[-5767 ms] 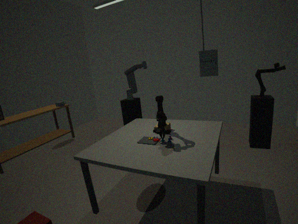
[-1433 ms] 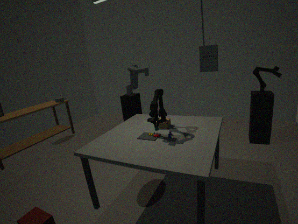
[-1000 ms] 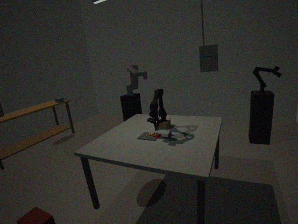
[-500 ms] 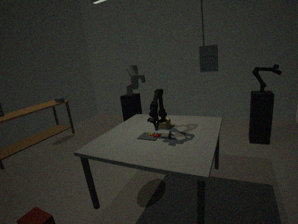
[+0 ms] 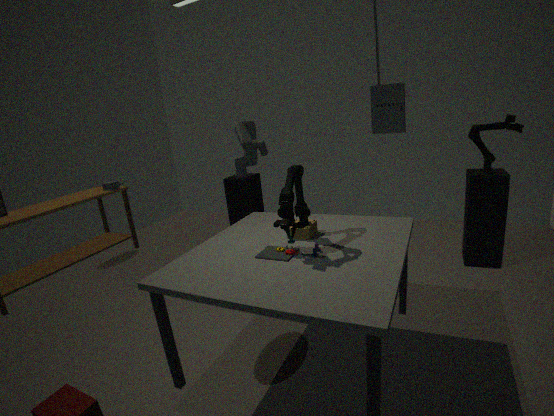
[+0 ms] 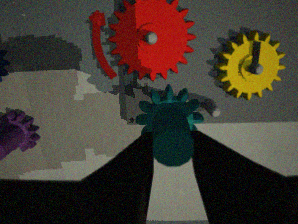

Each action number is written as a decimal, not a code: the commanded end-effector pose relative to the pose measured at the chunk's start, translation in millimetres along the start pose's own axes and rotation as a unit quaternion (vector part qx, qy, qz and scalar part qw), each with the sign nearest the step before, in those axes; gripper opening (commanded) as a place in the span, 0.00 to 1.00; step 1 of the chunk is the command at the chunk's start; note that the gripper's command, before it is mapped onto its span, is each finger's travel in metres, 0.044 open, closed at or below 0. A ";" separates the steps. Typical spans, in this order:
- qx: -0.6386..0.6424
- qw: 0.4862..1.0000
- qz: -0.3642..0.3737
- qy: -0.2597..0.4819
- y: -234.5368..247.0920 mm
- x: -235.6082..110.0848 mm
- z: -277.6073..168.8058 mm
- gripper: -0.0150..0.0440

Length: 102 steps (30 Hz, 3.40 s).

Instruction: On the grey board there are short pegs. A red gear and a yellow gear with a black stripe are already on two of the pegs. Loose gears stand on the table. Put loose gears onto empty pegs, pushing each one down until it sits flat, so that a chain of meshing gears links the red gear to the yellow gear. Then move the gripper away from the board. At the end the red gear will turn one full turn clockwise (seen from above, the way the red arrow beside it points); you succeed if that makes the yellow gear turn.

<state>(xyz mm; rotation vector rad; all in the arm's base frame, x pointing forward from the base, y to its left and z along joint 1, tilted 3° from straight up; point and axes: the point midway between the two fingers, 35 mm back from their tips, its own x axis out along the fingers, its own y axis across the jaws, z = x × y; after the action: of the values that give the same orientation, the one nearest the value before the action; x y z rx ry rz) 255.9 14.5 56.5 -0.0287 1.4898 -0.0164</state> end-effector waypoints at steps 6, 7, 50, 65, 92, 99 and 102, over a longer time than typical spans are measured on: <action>-0.058 0.998 0.003 0.003 0.2 15.4 -1.3 0.25; -0.056 0.998 0.003 0.003 0.1 16.8 -1.3 0.25; -0.050 0.999 0.003 0.003 0.4 40.3 -1.9 0.25; 0.026 1.000 0.003 0.003 1.2 43.1 -1.2 0.25; 0.057 0.998 0.002 0.004 1.2 3.6 1.2 0.54; 0.057 0.998 0.019 0.001 70.6 2.4 32.3 0.85; 0.083 0.996 0.014 0.003 116.2 0.7 41.9 0.98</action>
<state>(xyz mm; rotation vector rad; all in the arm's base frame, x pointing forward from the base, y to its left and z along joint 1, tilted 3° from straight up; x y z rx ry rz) 288.3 82.6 56.4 0.1048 1.4842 -0.0938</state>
